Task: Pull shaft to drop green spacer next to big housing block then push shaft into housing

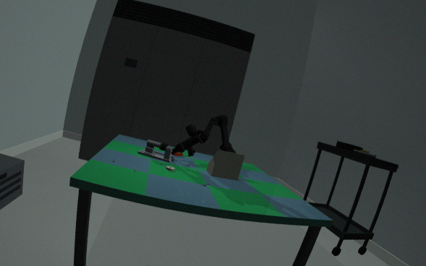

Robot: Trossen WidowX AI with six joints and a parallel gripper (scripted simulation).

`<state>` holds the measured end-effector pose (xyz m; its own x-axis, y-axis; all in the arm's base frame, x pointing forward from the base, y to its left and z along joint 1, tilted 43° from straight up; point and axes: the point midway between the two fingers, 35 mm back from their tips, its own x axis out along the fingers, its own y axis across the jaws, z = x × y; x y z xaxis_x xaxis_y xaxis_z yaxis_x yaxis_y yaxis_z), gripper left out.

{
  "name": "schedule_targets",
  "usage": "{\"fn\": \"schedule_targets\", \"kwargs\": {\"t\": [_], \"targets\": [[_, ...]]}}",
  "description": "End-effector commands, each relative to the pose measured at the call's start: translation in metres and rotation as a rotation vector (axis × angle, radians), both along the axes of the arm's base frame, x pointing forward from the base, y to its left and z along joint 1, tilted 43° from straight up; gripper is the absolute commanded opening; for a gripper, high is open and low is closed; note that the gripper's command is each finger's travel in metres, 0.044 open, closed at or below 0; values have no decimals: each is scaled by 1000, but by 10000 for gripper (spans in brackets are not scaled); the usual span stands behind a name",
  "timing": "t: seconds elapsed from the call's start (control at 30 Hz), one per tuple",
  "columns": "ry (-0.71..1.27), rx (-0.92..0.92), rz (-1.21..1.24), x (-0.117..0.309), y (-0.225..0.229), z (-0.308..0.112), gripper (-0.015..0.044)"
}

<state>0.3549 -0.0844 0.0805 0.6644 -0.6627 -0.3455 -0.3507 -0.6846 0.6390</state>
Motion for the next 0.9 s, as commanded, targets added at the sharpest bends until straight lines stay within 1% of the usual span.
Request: {"fn": "schedule_targets", "kwargs": {"t": [0.0,0.5,0.87], "targets": [[5,-2,4,0,0,-1,440],[5,-2,4,2,1,-4,440],[-2,0,2,1,1,-1,151]]}}
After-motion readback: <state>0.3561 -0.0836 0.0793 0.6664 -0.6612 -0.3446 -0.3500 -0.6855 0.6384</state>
